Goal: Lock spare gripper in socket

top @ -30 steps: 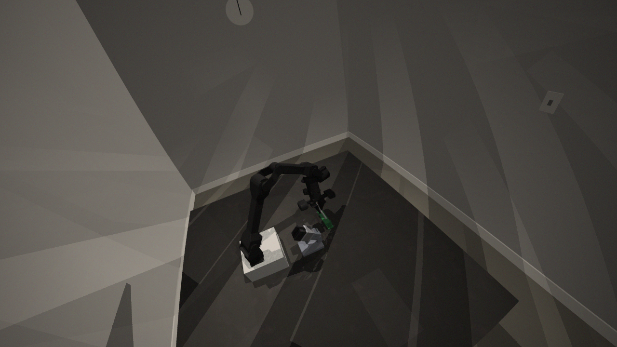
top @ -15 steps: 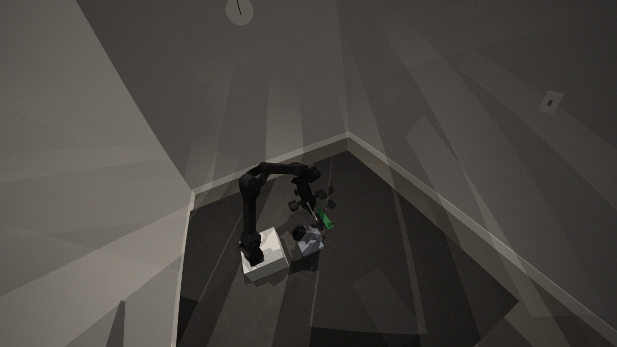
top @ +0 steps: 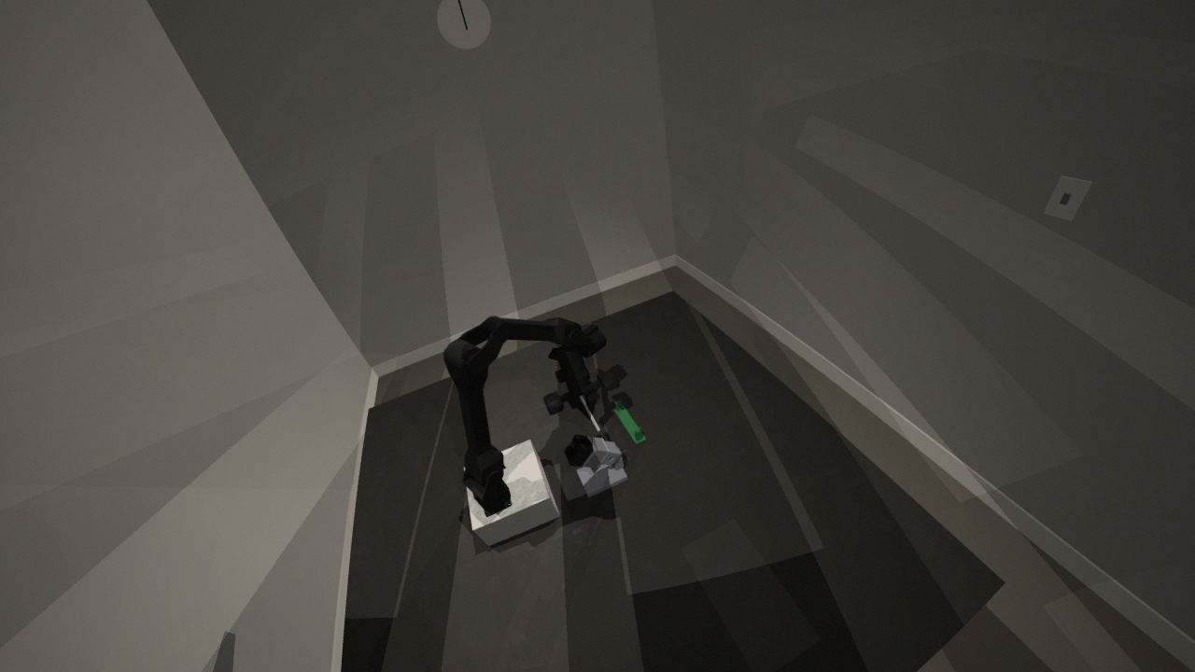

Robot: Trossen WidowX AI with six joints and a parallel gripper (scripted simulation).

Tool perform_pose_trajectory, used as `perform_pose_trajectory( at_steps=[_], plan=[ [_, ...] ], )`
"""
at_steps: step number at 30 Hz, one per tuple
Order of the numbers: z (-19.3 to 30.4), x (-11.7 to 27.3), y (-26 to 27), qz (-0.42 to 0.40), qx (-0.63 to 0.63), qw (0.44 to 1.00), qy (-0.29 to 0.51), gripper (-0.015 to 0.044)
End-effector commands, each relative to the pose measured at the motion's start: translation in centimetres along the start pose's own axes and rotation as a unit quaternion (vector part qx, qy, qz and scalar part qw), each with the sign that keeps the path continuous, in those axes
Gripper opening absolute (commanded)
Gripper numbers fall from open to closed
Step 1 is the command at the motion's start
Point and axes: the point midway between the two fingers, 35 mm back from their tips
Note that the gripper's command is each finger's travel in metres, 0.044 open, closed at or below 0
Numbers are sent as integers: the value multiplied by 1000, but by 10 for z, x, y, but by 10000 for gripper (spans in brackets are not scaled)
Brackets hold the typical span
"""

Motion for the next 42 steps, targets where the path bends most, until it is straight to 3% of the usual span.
perform_pose_trajectory(
  at_steps=[1, 11, 42],
  plan=[
    [-3, -6, 1, 0, -2, 1000, -3, 0],
    [-14, -49, 0, -1, -3, 1000, -4, 0],
    [6, -52, 3, -5, -2, 1000, -5, 0]
  ],
)
Point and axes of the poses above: the point midway between the two fingers, 35 mm back from their tips, its own x axis back along the fingers, its own y axis across the jaws, z = x × y, and after that the axes turned 11 degrees about x, right-handed
